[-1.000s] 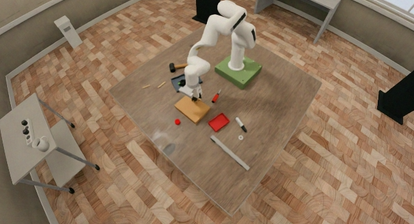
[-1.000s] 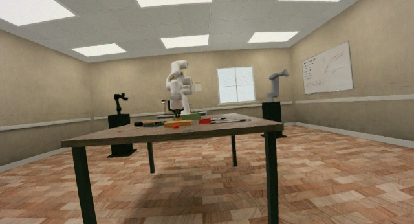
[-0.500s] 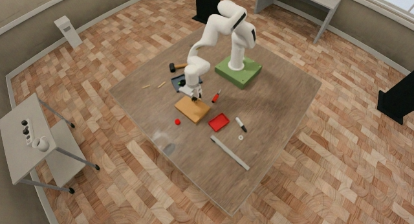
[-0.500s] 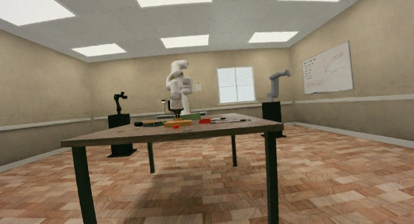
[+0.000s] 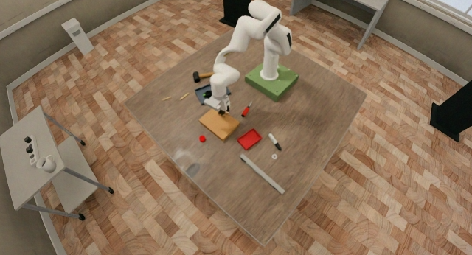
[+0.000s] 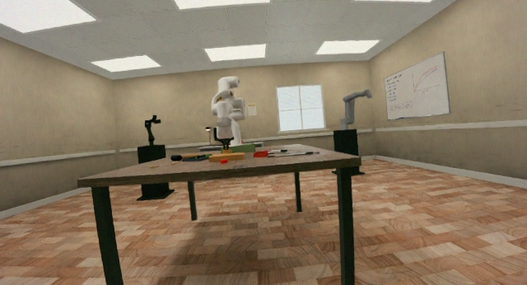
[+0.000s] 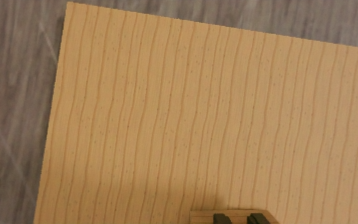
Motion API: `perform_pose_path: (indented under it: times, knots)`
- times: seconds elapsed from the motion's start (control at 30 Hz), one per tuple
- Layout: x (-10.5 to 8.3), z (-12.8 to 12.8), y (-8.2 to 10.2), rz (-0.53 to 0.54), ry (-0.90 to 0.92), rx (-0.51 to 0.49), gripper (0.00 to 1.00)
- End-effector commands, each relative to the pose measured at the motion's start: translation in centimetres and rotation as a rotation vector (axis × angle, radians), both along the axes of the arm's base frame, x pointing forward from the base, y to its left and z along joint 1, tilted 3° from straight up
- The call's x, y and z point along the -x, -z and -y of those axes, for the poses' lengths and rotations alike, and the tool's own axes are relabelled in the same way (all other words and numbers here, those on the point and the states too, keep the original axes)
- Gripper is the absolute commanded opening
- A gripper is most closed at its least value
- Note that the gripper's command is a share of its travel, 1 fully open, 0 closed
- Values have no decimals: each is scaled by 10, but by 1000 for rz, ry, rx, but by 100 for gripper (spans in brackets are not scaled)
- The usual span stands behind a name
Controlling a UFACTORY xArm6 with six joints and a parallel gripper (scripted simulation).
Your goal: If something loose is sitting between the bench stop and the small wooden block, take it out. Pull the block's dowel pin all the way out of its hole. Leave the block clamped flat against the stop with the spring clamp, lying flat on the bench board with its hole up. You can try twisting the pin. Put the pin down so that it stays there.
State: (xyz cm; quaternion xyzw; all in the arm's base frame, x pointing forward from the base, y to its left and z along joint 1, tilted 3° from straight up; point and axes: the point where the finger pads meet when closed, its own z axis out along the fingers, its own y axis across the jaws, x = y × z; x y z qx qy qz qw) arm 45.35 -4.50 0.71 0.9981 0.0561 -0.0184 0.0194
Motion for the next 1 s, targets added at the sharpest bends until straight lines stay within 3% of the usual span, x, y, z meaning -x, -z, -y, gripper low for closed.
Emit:
perform_pose_path:
  times: [0.0,0.97]
  knots:
    - [-2,0,-2,7,0,0,0]
    - [0,-3,-2,8,26,1,0]
